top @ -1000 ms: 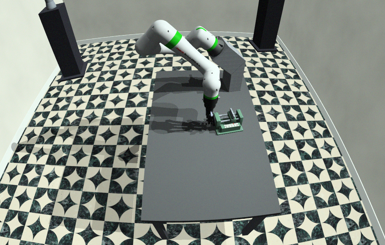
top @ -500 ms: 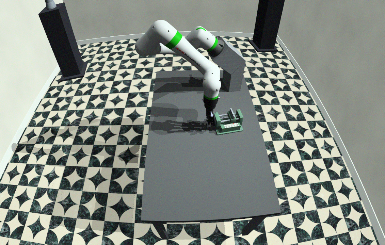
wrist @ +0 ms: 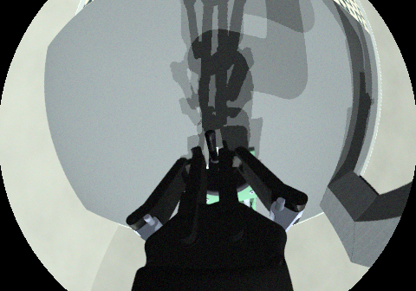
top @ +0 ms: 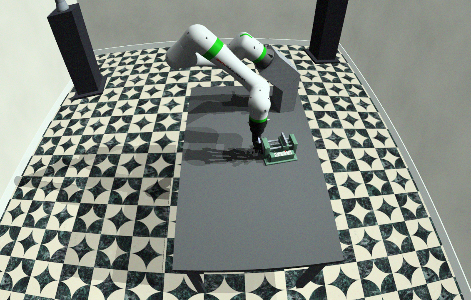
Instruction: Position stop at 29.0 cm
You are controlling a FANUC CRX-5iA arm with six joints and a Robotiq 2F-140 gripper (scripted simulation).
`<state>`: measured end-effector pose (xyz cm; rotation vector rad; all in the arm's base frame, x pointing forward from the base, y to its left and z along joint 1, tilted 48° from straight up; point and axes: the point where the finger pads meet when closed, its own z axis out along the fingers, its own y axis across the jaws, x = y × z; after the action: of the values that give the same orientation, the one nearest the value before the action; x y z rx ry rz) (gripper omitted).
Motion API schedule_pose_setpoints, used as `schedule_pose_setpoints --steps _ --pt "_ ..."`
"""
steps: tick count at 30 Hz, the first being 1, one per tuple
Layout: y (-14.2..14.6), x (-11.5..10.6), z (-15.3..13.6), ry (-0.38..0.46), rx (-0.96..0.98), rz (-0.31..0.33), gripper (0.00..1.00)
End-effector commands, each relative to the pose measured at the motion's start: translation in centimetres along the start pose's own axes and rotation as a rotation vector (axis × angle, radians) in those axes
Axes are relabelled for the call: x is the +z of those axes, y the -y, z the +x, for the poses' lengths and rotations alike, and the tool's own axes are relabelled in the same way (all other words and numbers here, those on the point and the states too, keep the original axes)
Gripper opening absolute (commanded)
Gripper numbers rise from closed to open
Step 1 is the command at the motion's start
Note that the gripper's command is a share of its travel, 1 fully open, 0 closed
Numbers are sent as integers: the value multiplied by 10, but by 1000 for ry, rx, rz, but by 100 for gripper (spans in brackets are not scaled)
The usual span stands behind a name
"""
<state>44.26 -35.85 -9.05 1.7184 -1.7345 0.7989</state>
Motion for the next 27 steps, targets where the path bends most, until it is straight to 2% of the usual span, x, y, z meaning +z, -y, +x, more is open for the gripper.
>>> schedule_pose_setpoints --steps 1,27 --pt "2 -1 0 0 0 1 4" --pt "11 -7 0 0 0 1 4"
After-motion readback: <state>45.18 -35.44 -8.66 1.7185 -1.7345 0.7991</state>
